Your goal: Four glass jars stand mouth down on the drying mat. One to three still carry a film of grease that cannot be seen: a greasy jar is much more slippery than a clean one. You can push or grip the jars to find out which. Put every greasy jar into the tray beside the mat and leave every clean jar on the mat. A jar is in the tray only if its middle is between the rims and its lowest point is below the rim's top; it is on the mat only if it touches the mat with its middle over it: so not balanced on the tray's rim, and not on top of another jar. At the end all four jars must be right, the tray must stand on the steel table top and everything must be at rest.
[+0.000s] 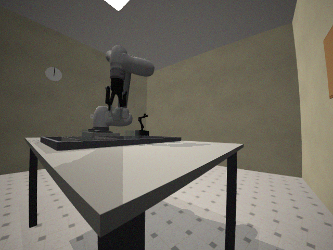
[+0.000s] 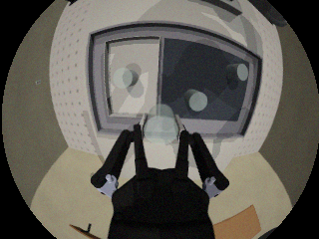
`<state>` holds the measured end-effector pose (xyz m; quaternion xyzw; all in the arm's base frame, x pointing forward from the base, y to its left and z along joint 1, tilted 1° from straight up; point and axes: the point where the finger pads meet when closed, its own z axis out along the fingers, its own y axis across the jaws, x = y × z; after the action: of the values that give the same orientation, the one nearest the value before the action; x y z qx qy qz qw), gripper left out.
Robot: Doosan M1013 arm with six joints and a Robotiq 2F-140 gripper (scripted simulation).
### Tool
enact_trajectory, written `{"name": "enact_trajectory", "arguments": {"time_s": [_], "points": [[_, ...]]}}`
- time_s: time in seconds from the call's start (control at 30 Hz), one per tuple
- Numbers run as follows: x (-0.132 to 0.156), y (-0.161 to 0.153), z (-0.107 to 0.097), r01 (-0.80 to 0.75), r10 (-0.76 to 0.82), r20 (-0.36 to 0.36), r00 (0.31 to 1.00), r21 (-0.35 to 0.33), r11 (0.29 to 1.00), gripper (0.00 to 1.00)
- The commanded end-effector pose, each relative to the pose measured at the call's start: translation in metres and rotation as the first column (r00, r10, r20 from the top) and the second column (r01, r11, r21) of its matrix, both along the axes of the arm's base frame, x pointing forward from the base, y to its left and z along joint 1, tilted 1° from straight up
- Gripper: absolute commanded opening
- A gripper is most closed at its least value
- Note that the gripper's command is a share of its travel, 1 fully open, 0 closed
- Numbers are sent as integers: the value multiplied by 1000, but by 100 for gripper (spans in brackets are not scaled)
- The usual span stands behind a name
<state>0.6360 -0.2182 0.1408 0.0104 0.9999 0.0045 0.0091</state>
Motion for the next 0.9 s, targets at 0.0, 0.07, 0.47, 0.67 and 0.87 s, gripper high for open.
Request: {"name": "enact_trajectory", "arguments": {"time_s": [0.0,0.07,0.47,0.67,0.87], "points": [[0,-10,0,0,0,0,1000,0,1000,0],[0,-16,0,0,0,0,1000,0,1000,0],[0,-50,0,0,0,0,1000,0,1000,0],[0,-70,-1,0,0,0,1000,0,1000,0],[0,-83,-1,0,0,0,1000,0,1000,0]]}}
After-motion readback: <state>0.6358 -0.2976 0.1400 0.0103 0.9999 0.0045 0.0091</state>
